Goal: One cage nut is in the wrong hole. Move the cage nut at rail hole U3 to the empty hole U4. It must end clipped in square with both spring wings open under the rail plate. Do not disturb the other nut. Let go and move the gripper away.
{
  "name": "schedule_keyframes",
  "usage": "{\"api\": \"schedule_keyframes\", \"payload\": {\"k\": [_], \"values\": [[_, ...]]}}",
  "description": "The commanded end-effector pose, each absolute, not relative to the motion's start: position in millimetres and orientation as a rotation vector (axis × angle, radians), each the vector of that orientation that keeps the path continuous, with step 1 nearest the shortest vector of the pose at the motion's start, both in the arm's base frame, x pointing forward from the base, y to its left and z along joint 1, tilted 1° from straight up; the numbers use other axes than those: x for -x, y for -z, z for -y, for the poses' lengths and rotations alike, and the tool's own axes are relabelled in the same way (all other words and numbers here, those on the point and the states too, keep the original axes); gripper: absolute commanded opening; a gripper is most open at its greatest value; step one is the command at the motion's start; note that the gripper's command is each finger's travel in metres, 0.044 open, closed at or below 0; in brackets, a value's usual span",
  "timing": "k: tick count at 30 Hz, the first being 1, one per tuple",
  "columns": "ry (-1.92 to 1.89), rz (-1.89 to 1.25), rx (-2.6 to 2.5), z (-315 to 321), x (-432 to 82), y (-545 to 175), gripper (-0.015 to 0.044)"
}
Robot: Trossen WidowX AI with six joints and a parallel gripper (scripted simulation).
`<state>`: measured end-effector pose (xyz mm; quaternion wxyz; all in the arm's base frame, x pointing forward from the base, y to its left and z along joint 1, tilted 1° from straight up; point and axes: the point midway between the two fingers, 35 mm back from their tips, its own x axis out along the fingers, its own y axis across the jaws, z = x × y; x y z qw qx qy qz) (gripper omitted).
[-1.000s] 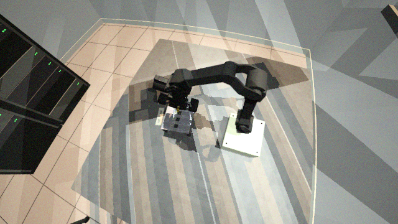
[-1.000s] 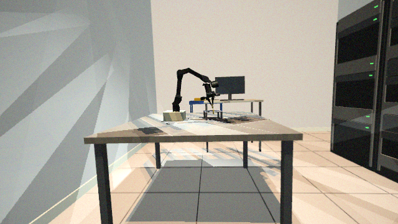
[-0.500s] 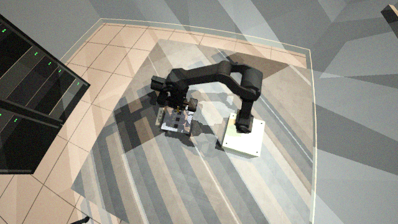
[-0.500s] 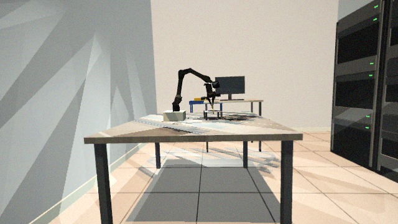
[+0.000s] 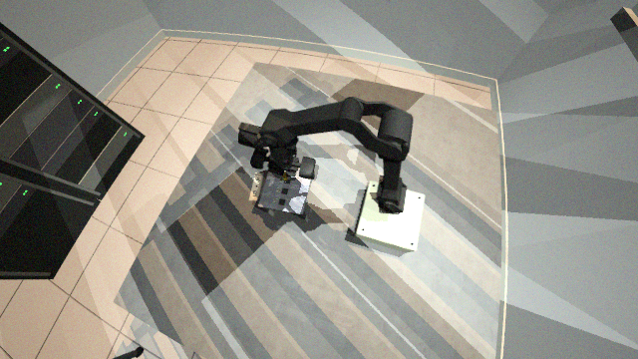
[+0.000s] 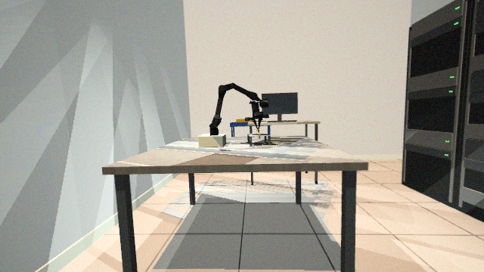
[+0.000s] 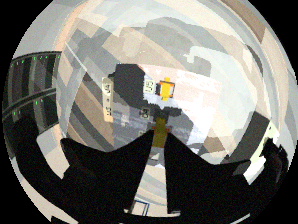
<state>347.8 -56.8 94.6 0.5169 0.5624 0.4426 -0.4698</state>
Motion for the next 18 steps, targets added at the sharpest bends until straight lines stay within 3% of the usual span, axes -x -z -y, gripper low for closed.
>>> {"api": "schedule_keyframes", "payload": {"k": [1, 18], "values": [[1.139, -1.068, -1.340, 57.7, -349.5, -95.1, 0.0036], [1.184, -1.115, -1.316, 57.8, -351.8, -92.3, 0.0036]]}}
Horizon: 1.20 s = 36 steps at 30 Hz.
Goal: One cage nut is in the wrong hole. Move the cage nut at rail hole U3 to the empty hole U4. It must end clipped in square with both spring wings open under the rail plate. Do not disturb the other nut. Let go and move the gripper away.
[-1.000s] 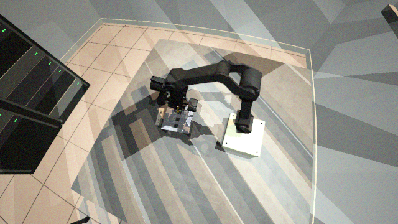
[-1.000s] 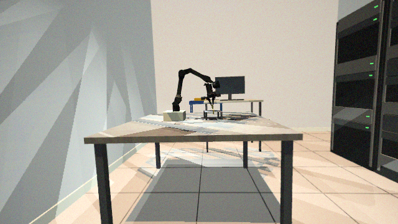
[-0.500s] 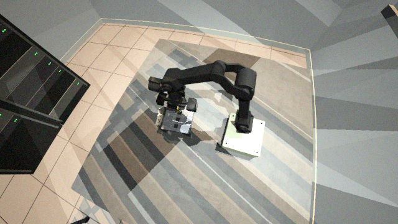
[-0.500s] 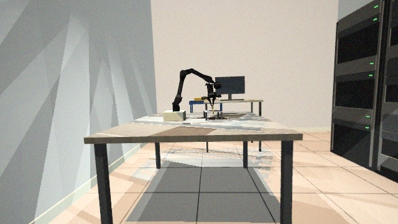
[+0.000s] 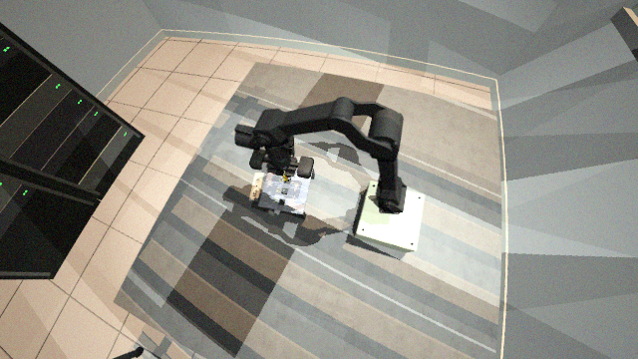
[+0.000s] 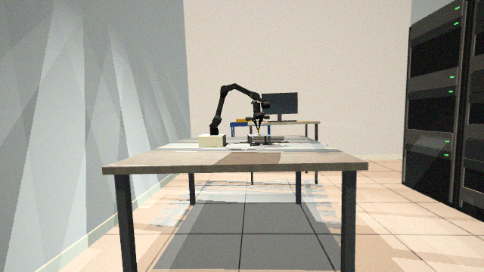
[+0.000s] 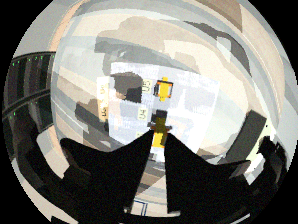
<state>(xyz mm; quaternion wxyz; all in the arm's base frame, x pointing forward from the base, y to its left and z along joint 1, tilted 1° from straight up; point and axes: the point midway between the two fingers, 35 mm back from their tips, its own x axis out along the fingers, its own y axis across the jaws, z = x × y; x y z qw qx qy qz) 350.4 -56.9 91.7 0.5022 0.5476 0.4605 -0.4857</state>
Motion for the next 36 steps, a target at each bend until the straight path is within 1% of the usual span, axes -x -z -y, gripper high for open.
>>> {"api": "schedule_keyframes", "payload": {"k": [1, 14, 36], "values": [[1.186, -1.117, -1.314, 58, -352, -92, 0.0036], [1.211, -1.143, -1.300, 58, -353, -90, 0.0036], [1.211, -1.144, -1.301, 58, -354, -66, 0.0036]]}}
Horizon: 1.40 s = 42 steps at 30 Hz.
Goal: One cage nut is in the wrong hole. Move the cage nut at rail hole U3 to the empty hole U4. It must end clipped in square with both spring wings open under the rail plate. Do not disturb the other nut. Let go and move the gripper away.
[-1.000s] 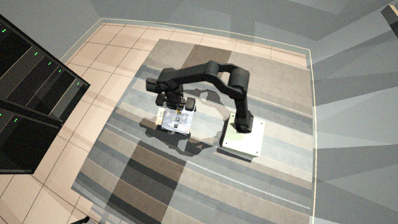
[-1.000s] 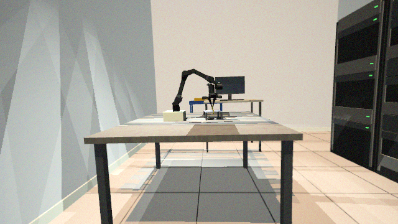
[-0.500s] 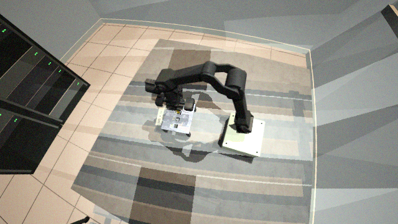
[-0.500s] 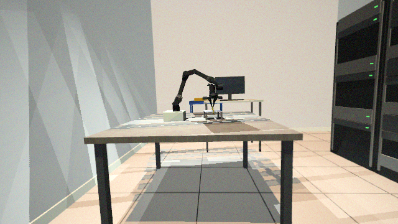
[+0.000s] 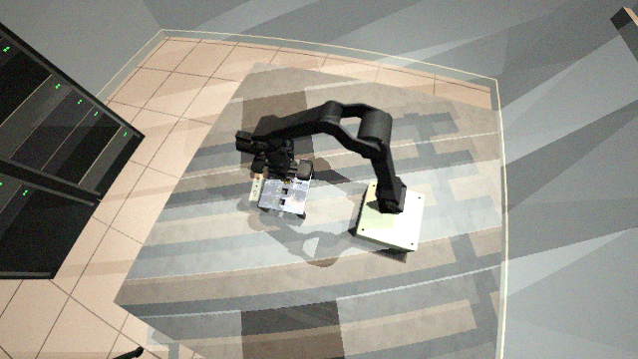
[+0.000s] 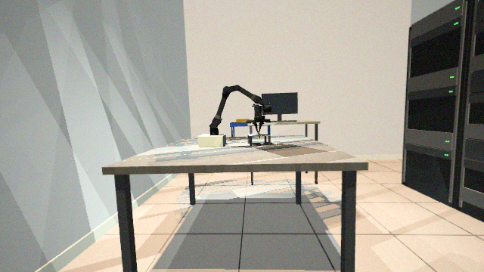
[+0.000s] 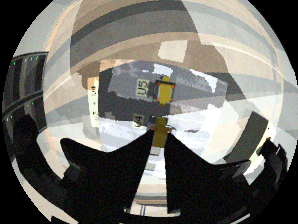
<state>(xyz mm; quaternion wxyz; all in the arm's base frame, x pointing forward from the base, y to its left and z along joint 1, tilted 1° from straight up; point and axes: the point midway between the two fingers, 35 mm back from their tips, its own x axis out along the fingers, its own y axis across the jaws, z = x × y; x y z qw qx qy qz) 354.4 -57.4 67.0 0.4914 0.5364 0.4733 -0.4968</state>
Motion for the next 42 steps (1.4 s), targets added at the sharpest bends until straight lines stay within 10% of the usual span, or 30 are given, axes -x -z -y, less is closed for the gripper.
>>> {"api": "schedule_keyframes", "payload": {"k": [1, 42], "values": [[1.211, -1.144, -1.301, 58.0, -354.4, -65.6, 0.0036], [1.210, -1.144, -1.302, 58.4, -358.7, -65.5, 0.0036]]}}
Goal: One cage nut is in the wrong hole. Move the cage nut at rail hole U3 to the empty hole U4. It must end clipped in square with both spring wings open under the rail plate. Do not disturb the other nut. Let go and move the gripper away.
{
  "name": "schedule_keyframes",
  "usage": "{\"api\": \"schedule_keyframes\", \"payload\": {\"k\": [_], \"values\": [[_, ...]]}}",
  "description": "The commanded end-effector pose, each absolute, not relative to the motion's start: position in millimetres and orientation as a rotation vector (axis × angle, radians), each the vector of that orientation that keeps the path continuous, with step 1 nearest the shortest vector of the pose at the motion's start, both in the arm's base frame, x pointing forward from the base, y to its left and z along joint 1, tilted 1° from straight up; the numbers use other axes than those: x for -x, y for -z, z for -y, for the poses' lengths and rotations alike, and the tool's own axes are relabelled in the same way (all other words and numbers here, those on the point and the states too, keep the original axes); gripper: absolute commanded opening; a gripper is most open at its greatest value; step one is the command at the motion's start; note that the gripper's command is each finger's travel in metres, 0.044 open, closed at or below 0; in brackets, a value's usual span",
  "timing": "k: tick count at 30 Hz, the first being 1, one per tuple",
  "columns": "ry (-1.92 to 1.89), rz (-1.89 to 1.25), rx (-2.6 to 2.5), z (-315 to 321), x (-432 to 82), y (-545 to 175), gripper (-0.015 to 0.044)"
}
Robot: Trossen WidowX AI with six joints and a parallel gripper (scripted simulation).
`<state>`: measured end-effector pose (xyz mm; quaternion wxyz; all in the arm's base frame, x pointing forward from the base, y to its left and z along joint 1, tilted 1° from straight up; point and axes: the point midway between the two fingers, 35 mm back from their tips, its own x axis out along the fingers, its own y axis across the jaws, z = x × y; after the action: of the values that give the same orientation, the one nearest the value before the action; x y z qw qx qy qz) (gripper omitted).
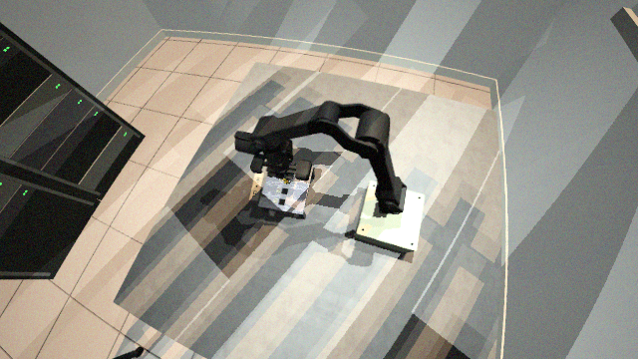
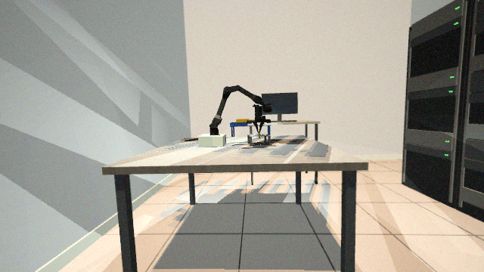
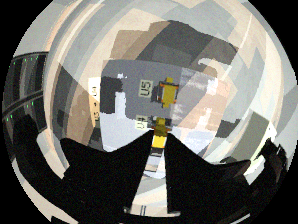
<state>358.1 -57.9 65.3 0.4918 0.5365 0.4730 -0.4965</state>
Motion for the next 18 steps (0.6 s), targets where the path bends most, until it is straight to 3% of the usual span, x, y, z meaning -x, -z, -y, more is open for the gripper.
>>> {"api": "schedule_keyframes", "payload": {"k": [1, 18], "values": [[1.210, -1.144, -1.302, 58.4, -358.8, -65.4, 0.0036], [1.204, -1.138, -1.305, 58.5, -358.8, -64.9, 0.0036]]}}
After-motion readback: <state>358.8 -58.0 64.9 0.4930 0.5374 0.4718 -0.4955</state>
